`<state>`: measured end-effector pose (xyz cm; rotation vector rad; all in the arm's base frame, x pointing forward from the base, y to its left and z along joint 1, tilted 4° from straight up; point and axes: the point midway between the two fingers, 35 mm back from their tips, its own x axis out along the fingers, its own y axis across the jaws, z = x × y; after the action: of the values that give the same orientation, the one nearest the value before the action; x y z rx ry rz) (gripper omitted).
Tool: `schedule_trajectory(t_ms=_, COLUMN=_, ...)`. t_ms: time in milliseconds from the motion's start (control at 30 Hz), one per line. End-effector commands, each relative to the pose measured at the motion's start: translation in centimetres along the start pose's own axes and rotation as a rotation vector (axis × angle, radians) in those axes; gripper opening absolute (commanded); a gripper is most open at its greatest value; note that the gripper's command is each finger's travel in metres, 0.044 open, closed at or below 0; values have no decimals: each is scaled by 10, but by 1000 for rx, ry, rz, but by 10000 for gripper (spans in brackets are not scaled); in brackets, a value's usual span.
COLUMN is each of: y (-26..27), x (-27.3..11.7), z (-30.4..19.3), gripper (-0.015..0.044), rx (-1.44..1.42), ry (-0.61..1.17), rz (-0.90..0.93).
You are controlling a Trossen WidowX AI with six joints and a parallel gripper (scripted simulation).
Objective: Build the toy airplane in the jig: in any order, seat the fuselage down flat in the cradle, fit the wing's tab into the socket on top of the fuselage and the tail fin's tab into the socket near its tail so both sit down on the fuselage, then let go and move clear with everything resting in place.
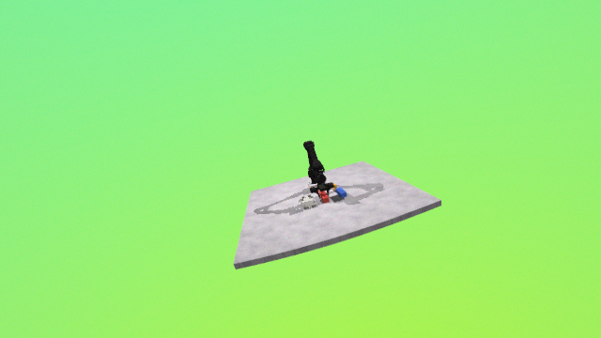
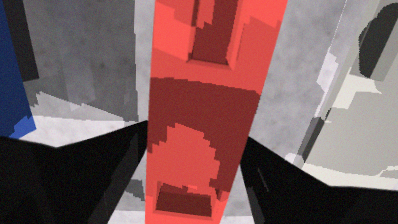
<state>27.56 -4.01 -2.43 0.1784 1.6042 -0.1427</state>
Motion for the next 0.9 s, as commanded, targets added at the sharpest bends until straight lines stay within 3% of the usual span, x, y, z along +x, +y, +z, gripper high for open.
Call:
schedule_trajectory(t_ms=0, y=1, x=1, z=0, gripper=204, rx=3, ry=0, rz=5)
schedule_trajectory(t_ms=233, y=1, x=1, z=0, gripper=157, rx=3, ry=0, rz=5)
schedule_trajectory(t_ms=433, y=1, x=-9, z=3, gripper=0, rx=3, ry=-1, rz=5)
schedule_trajectory(t_ms=867, y=1, x=-49, z=8, gripper=0, rx=3, ry=-1, rz=5)
